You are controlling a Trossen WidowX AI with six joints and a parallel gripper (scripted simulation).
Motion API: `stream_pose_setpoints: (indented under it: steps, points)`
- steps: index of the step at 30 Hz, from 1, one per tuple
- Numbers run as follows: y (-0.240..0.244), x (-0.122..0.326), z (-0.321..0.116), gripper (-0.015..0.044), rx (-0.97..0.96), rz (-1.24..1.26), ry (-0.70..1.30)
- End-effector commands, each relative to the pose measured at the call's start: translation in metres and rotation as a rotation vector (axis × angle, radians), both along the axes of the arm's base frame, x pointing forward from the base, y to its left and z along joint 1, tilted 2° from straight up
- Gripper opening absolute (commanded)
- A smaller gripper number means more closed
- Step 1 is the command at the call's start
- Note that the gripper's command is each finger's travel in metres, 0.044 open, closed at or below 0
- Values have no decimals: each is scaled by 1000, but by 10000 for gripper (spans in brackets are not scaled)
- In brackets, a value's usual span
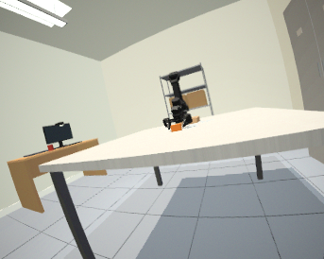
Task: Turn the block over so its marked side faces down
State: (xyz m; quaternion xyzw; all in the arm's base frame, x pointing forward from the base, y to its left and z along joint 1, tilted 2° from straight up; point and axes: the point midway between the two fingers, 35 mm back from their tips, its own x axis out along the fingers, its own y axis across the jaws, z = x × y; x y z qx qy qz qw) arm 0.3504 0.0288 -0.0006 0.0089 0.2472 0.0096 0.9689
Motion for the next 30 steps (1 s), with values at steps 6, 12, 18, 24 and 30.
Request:
stream_pose_setpoints:
  steps: [6,12,18,24,30]
  points:
    - [0,2,53,440,2,11,273]
    - [-2,-17,72,440,2,12,372]
    - [-3,-26,77,440,2,12,414]
    - [-3,-26,77,440,2,12,414]
    - [-3,-26,77,440,2,12,414]
